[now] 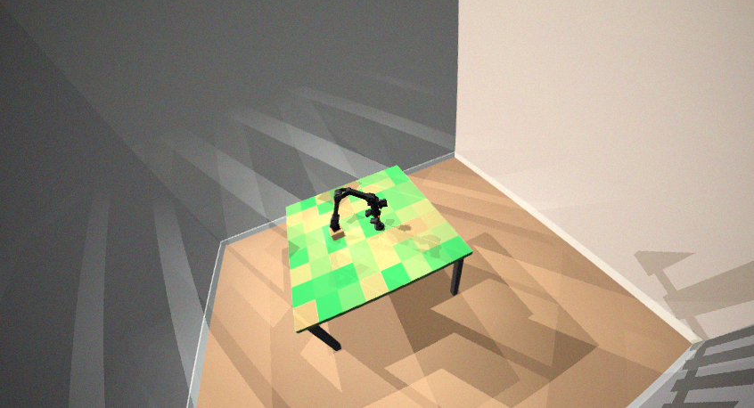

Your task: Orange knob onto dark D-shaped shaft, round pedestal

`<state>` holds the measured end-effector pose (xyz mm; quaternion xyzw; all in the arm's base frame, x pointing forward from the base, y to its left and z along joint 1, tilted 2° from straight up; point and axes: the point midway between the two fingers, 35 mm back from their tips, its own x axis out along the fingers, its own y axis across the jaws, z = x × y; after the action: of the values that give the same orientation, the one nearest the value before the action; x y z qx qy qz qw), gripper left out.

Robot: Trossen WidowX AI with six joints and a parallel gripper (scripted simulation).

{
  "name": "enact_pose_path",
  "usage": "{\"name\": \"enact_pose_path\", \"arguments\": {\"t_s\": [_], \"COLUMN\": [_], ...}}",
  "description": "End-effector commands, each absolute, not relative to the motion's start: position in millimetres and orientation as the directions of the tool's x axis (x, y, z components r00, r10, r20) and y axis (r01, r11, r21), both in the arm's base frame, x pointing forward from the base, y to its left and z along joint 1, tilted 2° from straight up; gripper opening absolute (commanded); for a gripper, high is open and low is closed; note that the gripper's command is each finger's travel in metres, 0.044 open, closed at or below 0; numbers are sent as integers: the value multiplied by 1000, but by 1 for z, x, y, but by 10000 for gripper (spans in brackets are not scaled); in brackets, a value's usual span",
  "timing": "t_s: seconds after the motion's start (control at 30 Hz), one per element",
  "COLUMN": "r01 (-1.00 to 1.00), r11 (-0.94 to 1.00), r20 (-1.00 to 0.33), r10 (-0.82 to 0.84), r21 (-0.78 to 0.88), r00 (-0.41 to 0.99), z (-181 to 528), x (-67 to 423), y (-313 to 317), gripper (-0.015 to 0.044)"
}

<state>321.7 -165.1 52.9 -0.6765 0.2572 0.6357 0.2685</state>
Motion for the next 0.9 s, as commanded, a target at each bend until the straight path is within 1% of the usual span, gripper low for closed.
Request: {"name": "enact_pose_path", "arguments": {"t_s": [0.0,0.87], "r01": [-667,-667], "r11": [-744,-744], "r20": [-998,-998], "r10": [-7,-7], "r21": [-38,-38], "r00": [65,65], "z": [53,50], "x": [324,322], "y": [-165,-165], "gripper": [0,0]}}
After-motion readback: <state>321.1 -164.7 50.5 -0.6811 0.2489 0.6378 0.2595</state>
